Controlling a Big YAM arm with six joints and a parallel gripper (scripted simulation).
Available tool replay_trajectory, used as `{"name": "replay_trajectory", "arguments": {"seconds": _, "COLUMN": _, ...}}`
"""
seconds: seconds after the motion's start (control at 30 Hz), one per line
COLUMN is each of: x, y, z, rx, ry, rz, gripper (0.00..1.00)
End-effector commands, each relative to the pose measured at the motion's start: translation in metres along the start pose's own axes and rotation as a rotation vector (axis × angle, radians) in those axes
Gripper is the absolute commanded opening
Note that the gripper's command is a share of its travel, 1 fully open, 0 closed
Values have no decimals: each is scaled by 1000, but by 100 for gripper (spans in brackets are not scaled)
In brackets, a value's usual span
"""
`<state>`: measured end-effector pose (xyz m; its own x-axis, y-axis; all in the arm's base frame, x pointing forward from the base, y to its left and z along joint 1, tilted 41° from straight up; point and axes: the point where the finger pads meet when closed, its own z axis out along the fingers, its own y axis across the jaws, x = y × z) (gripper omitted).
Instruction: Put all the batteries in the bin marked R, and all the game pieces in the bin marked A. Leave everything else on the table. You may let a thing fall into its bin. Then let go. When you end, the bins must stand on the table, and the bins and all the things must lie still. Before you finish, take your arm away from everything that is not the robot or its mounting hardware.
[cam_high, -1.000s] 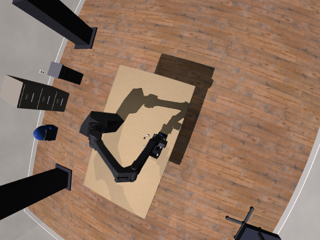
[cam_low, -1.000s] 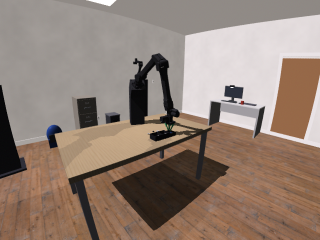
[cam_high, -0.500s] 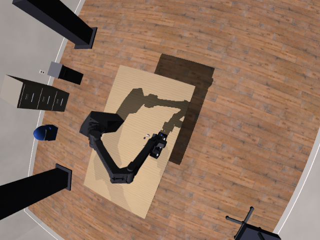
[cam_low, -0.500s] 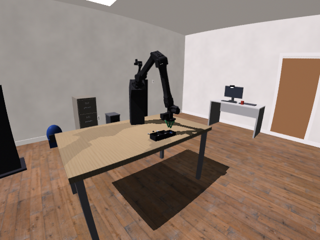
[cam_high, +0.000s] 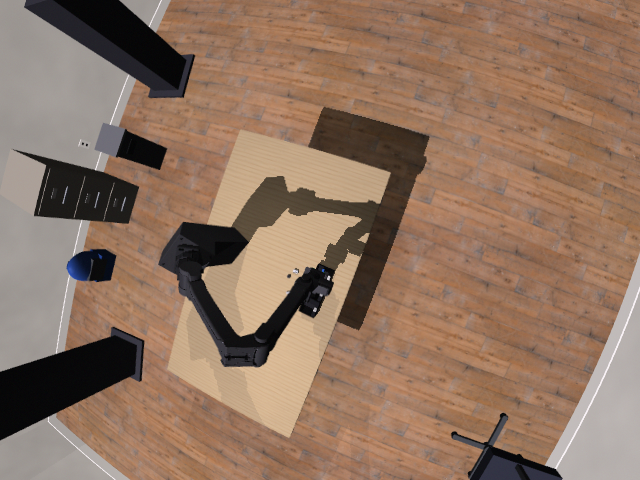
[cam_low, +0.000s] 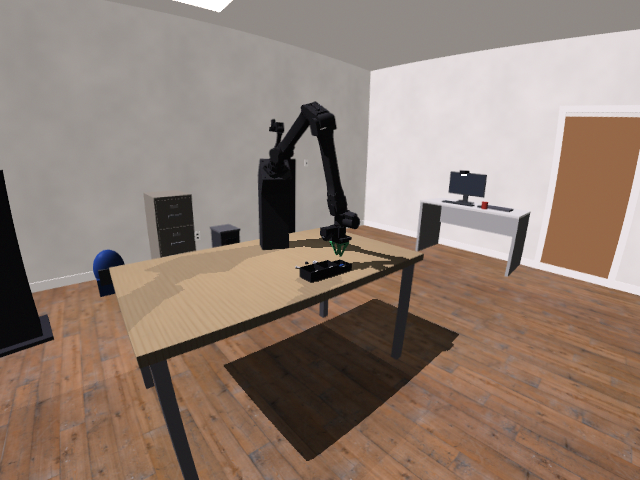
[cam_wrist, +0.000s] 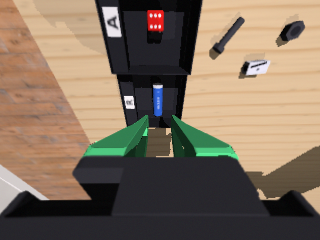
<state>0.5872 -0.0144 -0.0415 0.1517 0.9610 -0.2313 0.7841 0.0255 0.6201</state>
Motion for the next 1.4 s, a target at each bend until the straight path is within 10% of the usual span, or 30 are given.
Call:
{"name": "replay_trajectory", "arguments": {"seconds": 0.0, "x": 2, "y": 5, "z": -4, "rx": -11, "ry": 0, "rz": 0, "gripper": 27}}
{"name": "replay_trajectory", "arguments": {"seconds": 1.03, "x": 12, "y": 12, "z": -9, "rx": -16, "ry": 7, "rz": -3, "gripper": 27}}
{"name": "replay_trajectory", "arguments": {"seconds": 1.07, "x": 11, "y": 10, "z": -17, "rx": -16, "ry": 7, "rz": 1, "gripper": 100}}
{"name": "replay_trajectory", "arguments": {"seconds": 1.37, "x": 10, "y": 9, "z": -45, "rx": -17, "ry": 7, "rz": 1, "gripper": 100}}
